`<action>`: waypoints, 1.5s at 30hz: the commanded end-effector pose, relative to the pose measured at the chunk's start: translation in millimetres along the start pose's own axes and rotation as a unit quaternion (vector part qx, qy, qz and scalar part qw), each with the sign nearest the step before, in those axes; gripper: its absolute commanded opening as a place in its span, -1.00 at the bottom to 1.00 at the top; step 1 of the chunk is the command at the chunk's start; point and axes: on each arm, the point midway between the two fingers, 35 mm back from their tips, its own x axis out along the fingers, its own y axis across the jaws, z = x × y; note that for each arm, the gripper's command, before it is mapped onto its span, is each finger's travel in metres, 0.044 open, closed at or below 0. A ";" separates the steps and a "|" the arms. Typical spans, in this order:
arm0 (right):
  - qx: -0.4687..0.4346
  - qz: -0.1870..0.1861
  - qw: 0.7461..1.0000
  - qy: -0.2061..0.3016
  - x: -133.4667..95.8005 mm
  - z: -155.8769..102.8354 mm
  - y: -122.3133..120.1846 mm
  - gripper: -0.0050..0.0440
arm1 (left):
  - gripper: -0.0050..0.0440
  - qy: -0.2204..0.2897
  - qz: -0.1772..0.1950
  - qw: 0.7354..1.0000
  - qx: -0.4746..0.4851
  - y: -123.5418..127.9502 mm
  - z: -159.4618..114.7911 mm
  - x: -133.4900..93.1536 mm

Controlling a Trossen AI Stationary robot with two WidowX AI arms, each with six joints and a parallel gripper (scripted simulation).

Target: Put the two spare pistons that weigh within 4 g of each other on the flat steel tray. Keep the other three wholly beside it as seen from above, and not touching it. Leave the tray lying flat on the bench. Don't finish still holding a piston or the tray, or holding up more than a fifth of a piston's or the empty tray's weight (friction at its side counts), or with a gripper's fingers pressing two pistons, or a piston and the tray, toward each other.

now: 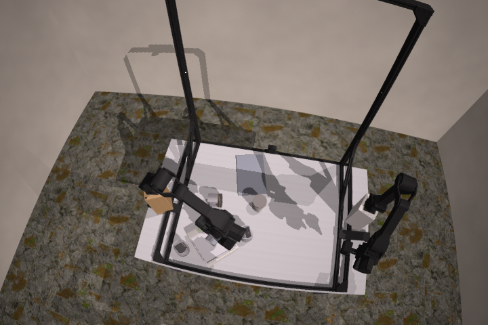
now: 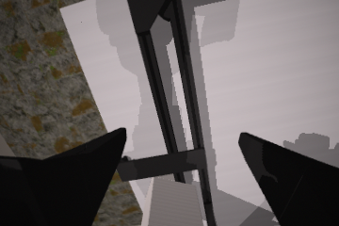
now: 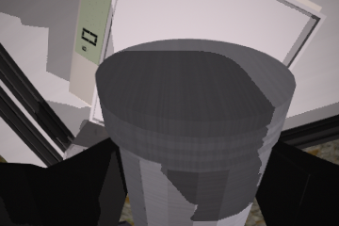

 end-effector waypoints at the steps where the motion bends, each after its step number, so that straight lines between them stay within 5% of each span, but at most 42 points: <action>1: -0.003 0.003 1.000 0.003 7.7 -0.5 1.4 -0.15 | 1.00 0.000 -0.001 1.000 0.001 -0.3 -0.1 -0.1; 42: -0.003 0.003 1.000 0.003 62.6 0.6 0.9 -0.15 | 1.00 0.000 -0.001 1.000 0.001 -0.3 -0.1 -0.1; 43: -0.003 0.003 1.000 0.003 62.6 0.6 0.9 0.75 | 1.00 0.000 -0.001 1.000 0.001 -0.3 -0.1 -0.1; 45: -0.003 0.003 1.000 0.003 62.6 0.6 0.9 0.75 | 1.00 0.000 -0.001 1.000 0.001 -0.3 -0.1 -0.1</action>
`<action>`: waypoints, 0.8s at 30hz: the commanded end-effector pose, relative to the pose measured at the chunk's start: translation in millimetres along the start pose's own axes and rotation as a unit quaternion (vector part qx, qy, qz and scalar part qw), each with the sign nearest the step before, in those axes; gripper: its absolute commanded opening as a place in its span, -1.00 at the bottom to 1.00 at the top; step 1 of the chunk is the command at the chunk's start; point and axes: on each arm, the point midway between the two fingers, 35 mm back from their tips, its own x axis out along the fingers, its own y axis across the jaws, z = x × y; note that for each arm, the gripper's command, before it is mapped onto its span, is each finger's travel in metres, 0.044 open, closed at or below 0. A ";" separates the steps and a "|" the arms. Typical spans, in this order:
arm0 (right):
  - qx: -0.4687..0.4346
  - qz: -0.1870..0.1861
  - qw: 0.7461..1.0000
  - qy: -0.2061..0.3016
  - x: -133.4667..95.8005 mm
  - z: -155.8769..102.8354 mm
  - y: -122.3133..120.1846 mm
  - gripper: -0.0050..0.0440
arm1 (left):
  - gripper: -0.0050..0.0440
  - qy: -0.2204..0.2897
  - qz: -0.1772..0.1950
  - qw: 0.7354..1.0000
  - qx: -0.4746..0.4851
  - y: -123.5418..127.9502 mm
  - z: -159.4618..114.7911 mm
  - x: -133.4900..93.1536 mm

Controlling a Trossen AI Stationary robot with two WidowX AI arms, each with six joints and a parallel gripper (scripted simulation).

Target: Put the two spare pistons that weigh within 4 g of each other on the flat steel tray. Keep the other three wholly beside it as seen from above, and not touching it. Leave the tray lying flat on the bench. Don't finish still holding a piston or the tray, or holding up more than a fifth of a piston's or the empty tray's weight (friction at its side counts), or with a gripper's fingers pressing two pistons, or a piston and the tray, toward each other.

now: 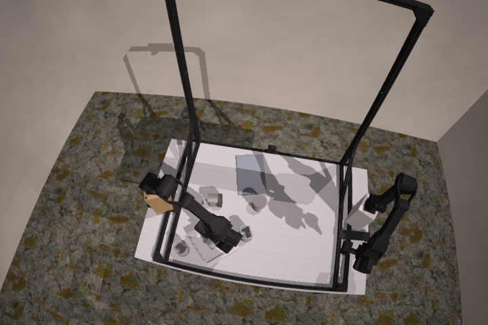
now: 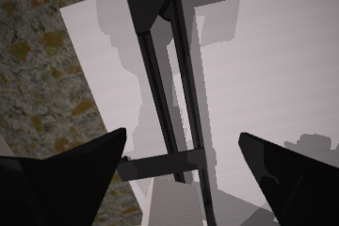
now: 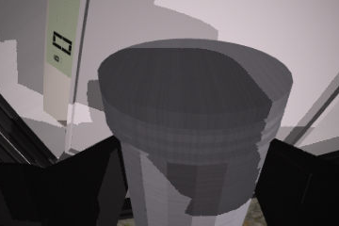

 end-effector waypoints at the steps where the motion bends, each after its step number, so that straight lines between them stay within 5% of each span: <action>1: -0.002 0.000 1.000 0.002 1.1 -0.7 0.2 0.75 | 1.00 0.000 -0.001 1.000 0.001 -0.3 -0.1 -0.1; 24: -0.002 0.000 1.000 0.002 -5.6 -0.6 0.2 0.75 | 1.00 0.000 -0.001 1.000 0.001 -0.3 -0.1 -0.1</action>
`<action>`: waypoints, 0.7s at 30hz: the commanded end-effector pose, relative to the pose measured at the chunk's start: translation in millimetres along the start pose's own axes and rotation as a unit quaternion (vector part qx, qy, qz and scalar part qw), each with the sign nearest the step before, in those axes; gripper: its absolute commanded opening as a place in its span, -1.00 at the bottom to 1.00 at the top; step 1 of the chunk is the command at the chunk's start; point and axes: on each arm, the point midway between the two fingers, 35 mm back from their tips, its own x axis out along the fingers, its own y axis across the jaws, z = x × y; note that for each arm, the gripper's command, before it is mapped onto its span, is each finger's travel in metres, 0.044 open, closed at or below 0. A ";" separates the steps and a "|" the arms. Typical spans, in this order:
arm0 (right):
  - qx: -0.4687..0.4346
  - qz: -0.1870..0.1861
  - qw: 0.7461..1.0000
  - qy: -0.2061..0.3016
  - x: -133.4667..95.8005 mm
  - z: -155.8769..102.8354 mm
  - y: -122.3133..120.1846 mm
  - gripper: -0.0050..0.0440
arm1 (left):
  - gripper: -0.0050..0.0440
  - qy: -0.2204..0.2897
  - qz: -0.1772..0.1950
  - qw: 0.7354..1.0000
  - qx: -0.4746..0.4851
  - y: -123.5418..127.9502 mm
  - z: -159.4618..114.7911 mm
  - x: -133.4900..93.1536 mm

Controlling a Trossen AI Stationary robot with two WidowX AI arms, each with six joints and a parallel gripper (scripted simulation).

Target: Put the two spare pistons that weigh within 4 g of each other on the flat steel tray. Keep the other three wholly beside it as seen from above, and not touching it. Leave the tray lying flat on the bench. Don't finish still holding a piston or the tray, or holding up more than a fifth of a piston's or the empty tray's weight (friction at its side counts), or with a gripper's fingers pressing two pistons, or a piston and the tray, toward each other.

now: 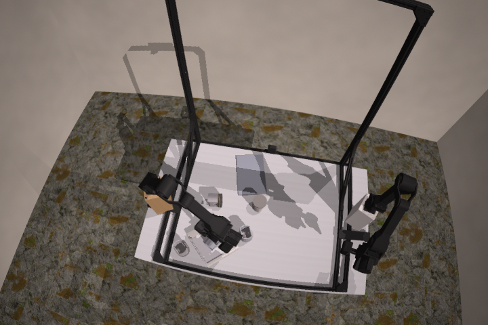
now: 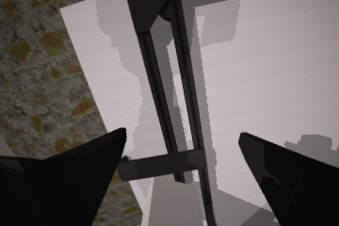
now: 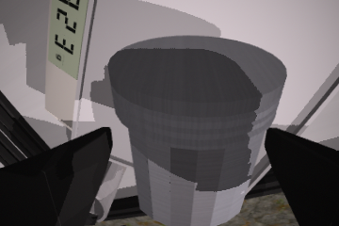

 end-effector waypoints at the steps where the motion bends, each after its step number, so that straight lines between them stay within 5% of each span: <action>1: -0.001 -0.002 1.000 0.002 -6.7 -0.4 -0.7 0.75 | 1.00 0.000 -0.001 1.000 0.001 -0.3 -0.1 -0.1; 21: -0.001 -0.002 1.000 0.002 -36.7 -0.3 -0.7 0.75 | 1.00 0.000 -0.001 1.000 0.001 -0.3 -0.1 -0.1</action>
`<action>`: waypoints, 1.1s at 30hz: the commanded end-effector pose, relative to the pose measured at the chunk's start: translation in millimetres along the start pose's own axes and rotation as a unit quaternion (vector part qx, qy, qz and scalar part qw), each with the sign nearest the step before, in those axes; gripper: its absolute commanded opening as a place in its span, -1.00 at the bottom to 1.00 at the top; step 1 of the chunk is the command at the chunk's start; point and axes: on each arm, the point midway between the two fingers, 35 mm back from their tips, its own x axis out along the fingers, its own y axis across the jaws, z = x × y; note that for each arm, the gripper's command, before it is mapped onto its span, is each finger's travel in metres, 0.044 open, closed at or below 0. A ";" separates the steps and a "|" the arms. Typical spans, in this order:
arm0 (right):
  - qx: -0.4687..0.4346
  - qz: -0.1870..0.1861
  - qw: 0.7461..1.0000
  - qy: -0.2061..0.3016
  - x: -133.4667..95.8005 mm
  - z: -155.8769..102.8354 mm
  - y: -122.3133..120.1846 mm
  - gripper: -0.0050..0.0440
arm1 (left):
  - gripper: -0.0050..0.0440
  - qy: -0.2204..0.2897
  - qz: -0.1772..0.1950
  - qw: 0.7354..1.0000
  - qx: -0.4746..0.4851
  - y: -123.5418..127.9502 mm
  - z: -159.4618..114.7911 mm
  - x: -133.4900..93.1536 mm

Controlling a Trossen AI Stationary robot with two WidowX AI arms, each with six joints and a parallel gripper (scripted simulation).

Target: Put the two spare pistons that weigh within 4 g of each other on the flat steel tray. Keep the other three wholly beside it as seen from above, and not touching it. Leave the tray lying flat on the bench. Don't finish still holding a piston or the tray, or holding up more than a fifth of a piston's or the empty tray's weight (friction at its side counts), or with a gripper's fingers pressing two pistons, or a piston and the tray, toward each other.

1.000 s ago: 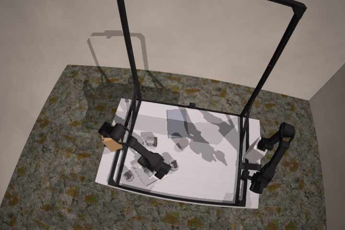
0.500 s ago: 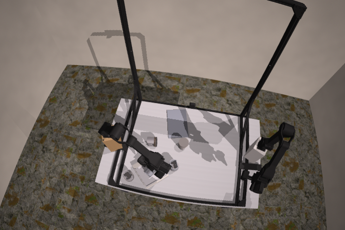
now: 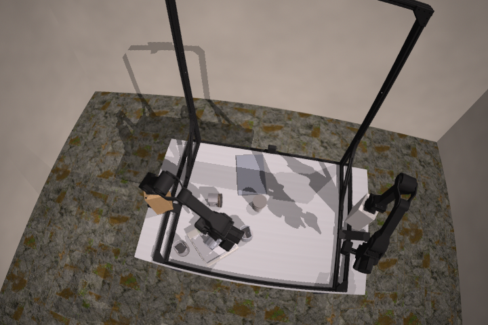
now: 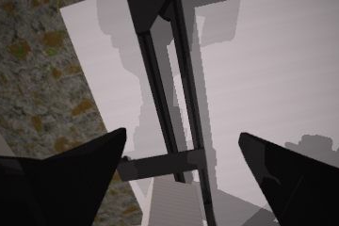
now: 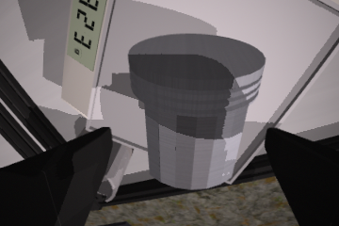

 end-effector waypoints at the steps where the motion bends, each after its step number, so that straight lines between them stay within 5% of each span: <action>1: 0.003 -0.005 1.000 0.000 -9.7 -0.6 -2.3 0.75 | 1.00 0.000 -0.001 1.000 0.001 -0.3 -0.1 -0.1; 26: 0.006 -0.007 1.000 0.001 -48.1 -3.4 -1.4 0.75 | 1.00 0.000 -0.001 1.000 0.001 -0.3 -0.1 -0.1; 33: 0.098 -0.003 0.995 -0.016 -48.1 -3.4 -1.4 0.75 | 1.00 0.000 -0.001 1.000 0.001 -0.3 -0.1 -0.1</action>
